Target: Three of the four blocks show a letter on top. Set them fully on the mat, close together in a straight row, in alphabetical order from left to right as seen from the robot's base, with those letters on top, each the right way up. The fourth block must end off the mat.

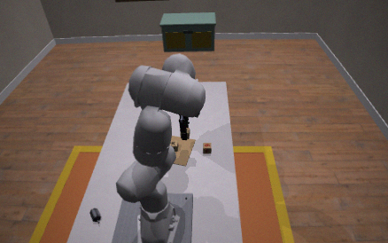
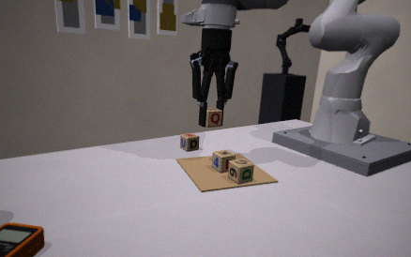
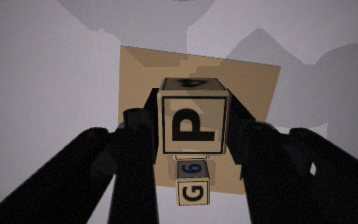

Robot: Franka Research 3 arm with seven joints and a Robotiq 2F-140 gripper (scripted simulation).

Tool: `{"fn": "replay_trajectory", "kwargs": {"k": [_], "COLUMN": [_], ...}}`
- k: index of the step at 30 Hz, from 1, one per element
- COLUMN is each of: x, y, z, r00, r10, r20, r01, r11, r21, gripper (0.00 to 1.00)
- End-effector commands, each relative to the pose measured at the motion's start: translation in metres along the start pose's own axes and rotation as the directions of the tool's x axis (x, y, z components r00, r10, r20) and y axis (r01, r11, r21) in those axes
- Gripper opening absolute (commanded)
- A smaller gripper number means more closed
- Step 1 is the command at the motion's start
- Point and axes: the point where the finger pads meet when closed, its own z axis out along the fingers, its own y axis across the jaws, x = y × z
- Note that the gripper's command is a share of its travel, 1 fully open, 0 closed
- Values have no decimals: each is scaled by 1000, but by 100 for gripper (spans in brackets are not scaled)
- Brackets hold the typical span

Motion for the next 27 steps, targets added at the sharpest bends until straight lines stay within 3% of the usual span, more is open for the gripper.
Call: {"fn": "replay_trajectory", "kwargs": {"k": [1, 9, 19, 27], "x": [1, 1, 0, 1], "y": [1, 1, 1, 1], "z": [0, 4, 37, 51], "r00": [998, 998, 998, 998], "r10": [-62, -62, -62, -62], "r20": [-1, 0, 0, 0], "r01": [62, 62, 62, 62], "r11": [998, 998, 998, 998], "r21": [-8, -9, -9, -9], "gripper": [33, 33, 33, 33]}}
